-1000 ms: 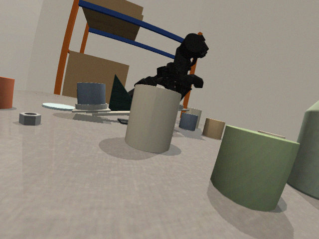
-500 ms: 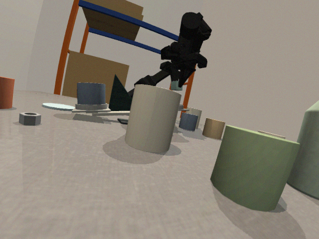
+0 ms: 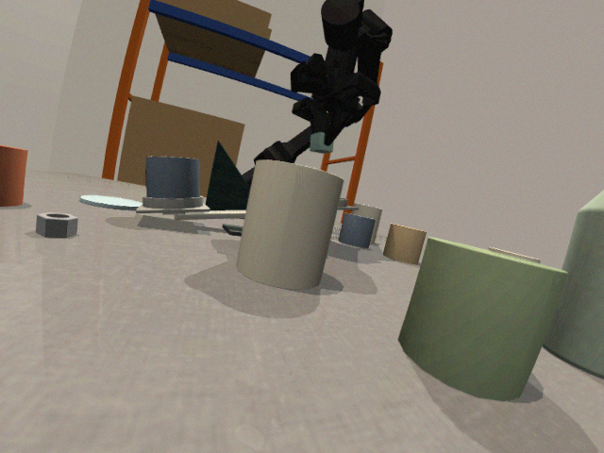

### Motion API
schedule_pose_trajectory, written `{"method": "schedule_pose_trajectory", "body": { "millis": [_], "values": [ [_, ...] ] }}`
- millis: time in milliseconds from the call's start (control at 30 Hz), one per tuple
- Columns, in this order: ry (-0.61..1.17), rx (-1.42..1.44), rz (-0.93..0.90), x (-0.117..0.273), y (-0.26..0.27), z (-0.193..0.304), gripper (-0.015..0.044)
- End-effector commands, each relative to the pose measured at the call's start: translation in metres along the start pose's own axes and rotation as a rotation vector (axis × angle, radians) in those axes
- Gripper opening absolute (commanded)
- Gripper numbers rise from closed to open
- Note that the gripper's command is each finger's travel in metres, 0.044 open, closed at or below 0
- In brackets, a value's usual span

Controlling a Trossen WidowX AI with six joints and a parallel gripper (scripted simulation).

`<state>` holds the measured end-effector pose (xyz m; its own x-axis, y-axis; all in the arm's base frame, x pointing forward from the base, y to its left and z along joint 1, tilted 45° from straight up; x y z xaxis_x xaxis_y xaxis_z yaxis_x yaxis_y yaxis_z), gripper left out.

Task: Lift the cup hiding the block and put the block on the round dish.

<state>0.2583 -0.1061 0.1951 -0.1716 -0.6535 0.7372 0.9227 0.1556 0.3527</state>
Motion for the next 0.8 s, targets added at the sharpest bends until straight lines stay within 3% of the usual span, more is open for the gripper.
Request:
{"method": "schedule_pose_trajectory", "body": {
  "millis": [0, 767],
  "values": [
    [-0.008, -0.02, 0.012, -0.002, -0.008, -0.03, 0.0],
    [-0.008, 0.021, 0.032, -0.043, -0.101, -0.194, 0.0]
  ]
}}
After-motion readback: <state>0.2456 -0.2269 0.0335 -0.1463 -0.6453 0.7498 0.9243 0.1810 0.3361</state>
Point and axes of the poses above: the point midway between the two fingers, 35 mm back from their tips, its own x axis back along the fingers, its own y axis across the jaws, z = x × y, the point moved 5 cm from there along x, back along the fingers, and after that the axes turned 15 degrees about x, right-handed, at the moved point
